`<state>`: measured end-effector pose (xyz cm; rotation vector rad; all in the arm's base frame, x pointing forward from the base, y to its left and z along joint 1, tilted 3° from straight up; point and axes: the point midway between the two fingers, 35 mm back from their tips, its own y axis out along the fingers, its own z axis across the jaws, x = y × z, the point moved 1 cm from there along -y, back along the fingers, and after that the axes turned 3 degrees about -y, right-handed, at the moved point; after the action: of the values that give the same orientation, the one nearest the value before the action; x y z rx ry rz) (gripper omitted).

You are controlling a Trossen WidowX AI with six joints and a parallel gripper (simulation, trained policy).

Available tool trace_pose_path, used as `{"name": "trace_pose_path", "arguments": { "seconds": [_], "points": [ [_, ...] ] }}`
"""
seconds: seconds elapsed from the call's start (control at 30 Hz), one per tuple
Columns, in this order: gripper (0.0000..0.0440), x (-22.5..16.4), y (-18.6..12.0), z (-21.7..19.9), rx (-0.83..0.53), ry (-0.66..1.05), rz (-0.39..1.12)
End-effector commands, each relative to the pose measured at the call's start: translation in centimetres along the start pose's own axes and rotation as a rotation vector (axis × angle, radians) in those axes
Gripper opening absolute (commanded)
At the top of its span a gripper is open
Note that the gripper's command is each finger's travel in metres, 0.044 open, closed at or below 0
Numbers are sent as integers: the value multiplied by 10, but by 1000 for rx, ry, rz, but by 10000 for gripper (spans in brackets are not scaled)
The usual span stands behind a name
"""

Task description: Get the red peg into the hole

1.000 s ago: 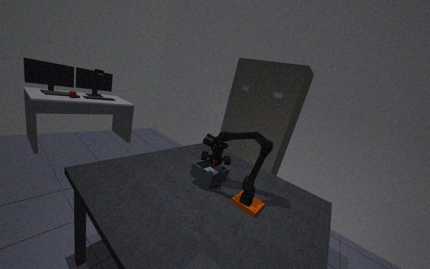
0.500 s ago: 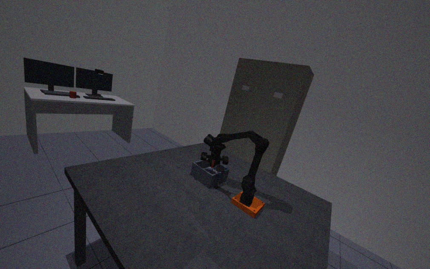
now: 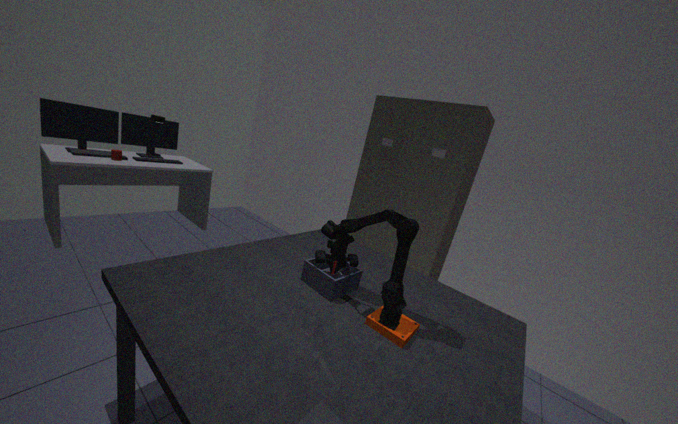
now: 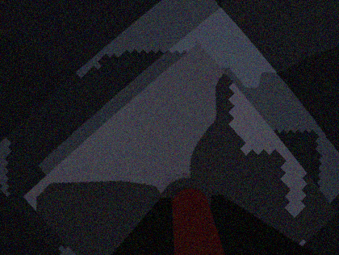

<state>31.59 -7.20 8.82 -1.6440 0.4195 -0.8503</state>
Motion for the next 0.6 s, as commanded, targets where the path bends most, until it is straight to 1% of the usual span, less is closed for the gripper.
{"name": "trace_pose_path", "arguments": {
  "seconds": [0.0,0.03,0.17,0.3,0.4,0.47,0.57],
  "points": [
    [139,-4,12,-2,-2,-25,40],
    [160,-3,13,-3,-2,-20,48],
    [169,5,12,-2,3,-53,49],
    [195,18,6,5,29,-61,40],
    [224,29,0,12,53,-63,30],
    [255,36,-3,18,73,-63,22],
    [326,41,-3,18,62,-62,38]
  ]
}}
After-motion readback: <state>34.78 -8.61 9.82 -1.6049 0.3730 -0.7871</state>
